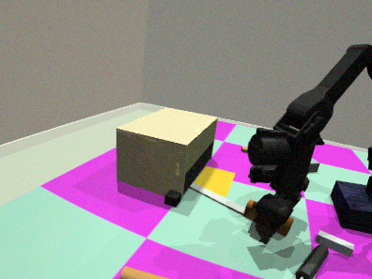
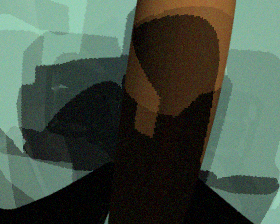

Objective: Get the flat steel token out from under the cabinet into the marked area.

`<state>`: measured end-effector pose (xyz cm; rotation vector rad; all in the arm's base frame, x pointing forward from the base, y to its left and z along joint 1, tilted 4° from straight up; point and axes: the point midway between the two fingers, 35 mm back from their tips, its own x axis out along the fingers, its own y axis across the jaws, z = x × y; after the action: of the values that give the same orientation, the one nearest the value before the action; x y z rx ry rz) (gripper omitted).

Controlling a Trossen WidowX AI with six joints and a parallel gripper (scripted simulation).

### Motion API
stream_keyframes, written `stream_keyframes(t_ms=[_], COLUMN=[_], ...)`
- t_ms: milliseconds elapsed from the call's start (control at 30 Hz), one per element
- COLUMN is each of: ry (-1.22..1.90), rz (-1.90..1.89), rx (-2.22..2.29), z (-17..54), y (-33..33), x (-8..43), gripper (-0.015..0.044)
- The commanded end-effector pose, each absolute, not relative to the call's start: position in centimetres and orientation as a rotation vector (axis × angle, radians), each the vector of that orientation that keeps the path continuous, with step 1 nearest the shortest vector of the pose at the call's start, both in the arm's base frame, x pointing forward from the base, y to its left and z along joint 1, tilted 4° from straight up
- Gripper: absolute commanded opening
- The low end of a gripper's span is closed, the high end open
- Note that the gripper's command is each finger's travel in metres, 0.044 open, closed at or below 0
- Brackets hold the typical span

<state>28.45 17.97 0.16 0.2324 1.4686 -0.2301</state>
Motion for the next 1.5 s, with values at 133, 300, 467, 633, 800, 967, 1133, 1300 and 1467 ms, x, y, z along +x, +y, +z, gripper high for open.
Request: stream_keyframes(t_ms=[133,300,467,633,800,967,1133,1300,1467], ry=[1.468,1.468,1.467,1.466,1.466,1.465,1.465,1.464,1.464], rz=[-0.227,-0.227,-0.227,-0.227,-0.227,-0.227,-0.227,-0.227,-0.227], rx=[0.231,0.231,0.231,0.231,0.231,0.231,0.23,0.23,0.23], z=[0.3,0.4,0.5,0.5,0.6,0.7,0.8,0.8,0.9], y=[17.6,17.4,17.2,17.0,16.9,16.7,16.5,16.3,16.2], x=[29.8,30.5,31.2,31.9,32.5,33.2,33.8,34.4,35.0], gripper=[0.0,0.0,0.0,0.0,0.0,0.0,0.0,0.0,0.0])
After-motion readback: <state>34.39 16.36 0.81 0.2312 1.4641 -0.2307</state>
